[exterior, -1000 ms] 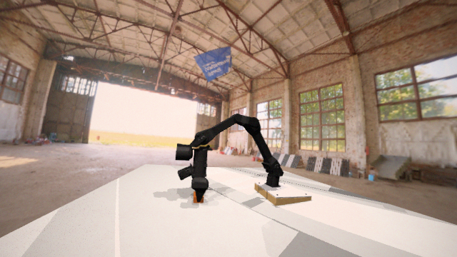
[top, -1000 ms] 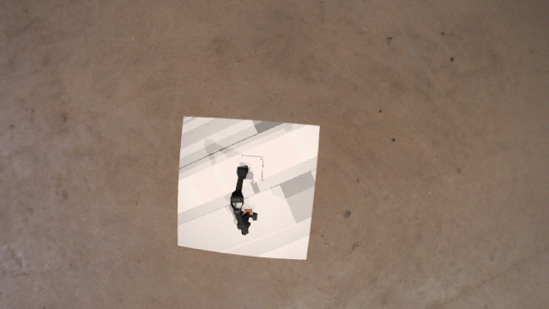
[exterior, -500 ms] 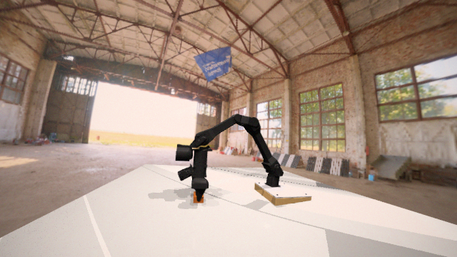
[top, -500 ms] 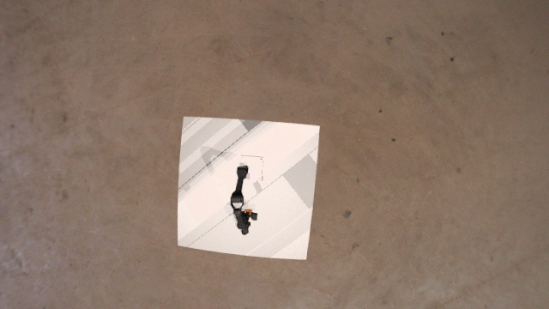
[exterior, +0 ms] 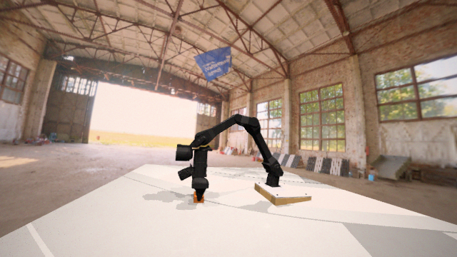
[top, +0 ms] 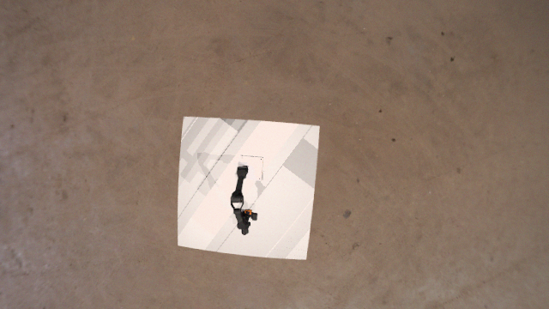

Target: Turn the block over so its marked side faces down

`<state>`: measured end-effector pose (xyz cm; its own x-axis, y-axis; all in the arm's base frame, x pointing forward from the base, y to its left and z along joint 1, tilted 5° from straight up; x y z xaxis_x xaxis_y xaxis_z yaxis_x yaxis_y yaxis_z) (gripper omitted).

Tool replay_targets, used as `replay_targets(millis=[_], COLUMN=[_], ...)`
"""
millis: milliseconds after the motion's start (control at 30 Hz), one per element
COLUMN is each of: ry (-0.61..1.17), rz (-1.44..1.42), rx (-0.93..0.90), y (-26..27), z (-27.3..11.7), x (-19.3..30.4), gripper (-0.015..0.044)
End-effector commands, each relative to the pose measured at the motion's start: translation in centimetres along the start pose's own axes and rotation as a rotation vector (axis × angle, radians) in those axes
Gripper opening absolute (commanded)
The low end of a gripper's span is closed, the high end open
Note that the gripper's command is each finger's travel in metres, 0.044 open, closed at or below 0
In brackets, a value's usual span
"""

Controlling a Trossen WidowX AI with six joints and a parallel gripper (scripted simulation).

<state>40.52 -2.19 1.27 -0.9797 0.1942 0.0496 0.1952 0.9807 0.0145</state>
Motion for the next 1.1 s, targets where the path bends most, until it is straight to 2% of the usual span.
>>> replay_targets(millis=[0, 67, 267, 1067], ry=[-0.005, -0.005, -0.014, -0.348], rz=[0.003, 0.003, 0.002, -0.004], rx=[0.002, 0.002, 0.003, 0.008], y=[0.0, 0.0, 0.0, 0.1], z=[-1.7, -2.7, -2.8, -1.6], x=[-0.1, -0.1, -0.1, 0.2], gripper=[0.0037, 0.0, 0.0, 0.0])
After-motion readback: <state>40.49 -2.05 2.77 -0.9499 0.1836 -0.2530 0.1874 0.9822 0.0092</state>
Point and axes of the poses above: the point midway between the two fingers, 35 mm back from their tips, its own z axis out along the fingers, its own y axis across the jaws, x = y × z, the point moved 2 cm from there along -z, back along the fingers
